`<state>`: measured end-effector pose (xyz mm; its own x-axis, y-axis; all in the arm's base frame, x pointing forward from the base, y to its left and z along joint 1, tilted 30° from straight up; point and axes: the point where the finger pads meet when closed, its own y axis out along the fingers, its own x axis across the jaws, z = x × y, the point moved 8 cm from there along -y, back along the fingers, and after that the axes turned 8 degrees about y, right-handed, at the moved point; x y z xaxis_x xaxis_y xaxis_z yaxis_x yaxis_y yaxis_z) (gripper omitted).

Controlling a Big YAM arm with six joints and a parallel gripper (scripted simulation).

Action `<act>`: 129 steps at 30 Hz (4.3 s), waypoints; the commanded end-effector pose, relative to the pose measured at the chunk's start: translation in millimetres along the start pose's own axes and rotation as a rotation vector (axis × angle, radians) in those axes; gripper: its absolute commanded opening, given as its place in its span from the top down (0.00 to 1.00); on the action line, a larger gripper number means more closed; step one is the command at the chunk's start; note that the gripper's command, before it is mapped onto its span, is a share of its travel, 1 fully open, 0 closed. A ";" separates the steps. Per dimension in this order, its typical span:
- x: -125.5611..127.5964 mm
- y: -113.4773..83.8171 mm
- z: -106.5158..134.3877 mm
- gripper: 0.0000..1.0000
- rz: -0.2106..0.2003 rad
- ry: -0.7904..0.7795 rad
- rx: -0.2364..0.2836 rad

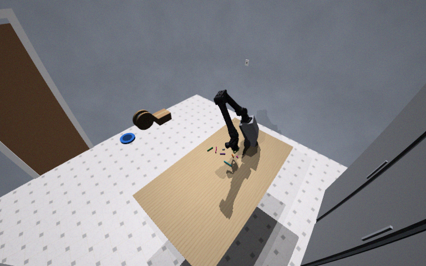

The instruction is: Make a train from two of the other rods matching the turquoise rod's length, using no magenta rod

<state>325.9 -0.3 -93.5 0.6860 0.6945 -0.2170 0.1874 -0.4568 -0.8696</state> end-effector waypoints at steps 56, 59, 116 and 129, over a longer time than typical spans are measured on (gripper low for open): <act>0.4 54.3 -3.3 0.46 -0.003 0.002 -0.006; -1.9 53.5 1.6 0.46 0.004 -0.010 0.004; 0.1 51.2 10.1 0.46 -0.003 -0.006 -0.002; 0.0 51.1 9.8 0.46 -0.003 -0.005 -0.002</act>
<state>333.7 -22.2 -139.1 0.6852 0.6956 -0.2160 0.1913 -0.4580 -0.8681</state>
